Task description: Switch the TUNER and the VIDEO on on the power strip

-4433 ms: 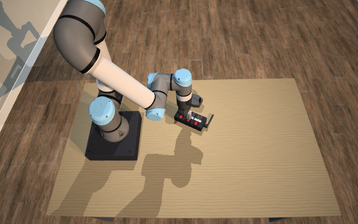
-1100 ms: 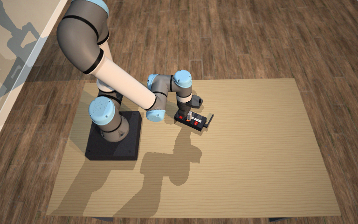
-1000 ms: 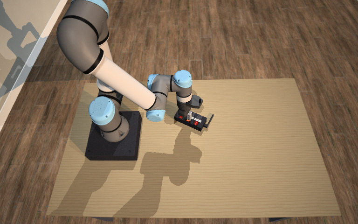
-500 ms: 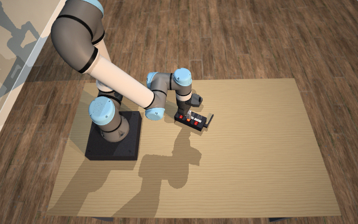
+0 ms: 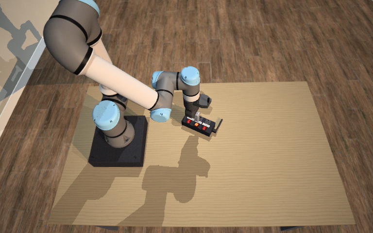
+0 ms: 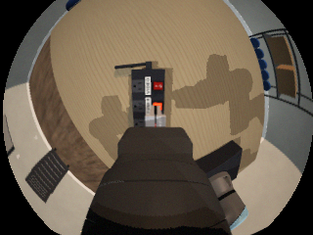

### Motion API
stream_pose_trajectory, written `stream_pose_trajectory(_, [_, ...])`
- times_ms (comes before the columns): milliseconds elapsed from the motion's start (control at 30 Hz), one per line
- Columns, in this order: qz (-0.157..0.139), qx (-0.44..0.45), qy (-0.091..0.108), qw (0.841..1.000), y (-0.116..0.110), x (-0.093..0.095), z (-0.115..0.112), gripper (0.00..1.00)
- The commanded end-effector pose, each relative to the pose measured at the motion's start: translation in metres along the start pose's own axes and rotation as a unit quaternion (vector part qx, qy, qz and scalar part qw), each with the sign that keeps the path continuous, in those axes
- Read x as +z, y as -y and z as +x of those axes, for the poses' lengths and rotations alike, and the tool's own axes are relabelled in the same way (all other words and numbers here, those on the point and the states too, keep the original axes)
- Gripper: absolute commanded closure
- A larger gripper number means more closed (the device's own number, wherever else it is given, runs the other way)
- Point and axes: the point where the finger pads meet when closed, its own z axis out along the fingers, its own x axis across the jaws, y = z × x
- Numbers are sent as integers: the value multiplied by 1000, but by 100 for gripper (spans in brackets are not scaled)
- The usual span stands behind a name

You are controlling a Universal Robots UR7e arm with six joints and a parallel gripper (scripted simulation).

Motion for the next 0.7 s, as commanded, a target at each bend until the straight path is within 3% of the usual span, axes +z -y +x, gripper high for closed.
stream_pose_trajectory(0, [0,0,0,1000,1,-1,-1,100])
stream_pose_trajectory(433, [1,0,0,1000,2,-2,-1,100])
stream_pose_trajectory(667, [0,1,0,1000,47,-14,1,100])
